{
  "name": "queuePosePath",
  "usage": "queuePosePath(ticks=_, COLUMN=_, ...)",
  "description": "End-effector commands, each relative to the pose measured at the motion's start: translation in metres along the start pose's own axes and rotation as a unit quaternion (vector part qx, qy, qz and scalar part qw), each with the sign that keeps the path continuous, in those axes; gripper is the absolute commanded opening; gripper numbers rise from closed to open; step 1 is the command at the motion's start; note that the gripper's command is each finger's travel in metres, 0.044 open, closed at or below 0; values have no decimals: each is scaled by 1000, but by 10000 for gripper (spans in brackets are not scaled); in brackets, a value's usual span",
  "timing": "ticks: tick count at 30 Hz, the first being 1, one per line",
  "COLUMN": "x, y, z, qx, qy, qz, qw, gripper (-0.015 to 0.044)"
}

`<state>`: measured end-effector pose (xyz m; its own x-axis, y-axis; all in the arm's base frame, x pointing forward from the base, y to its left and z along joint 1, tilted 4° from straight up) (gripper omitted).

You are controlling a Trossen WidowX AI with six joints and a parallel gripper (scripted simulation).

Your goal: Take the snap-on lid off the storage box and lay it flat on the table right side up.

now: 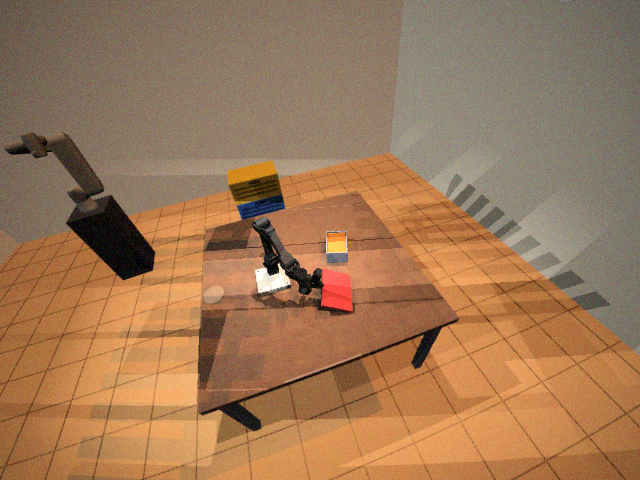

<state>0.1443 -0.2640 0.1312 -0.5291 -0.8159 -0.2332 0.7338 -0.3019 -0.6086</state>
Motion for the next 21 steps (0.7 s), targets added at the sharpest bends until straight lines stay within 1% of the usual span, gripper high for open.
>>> queuePosePath(ticks=1, x=1, y=2, z=-2, qx=2, qy=2, qz=-1, qw=1000, gripper=0)
queuePosePath(ticks=21, x=4, y=12, z=-14, qx=2, qy=2, qz=-1, qw=1000, gripper=0)
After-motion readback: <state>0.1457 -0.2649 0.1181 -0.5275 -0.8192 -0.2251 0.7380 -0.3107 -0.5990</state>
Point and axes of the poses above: the point midway between the two fingers, 35 mm back from their tips, its own y axis out along the fingers, its own z axis across the jaws, x = y × z, the point moved 7 cm from there along -y, back along the fingers, and after that the axes turned 14 degrees about y, right-handed, at the moved point
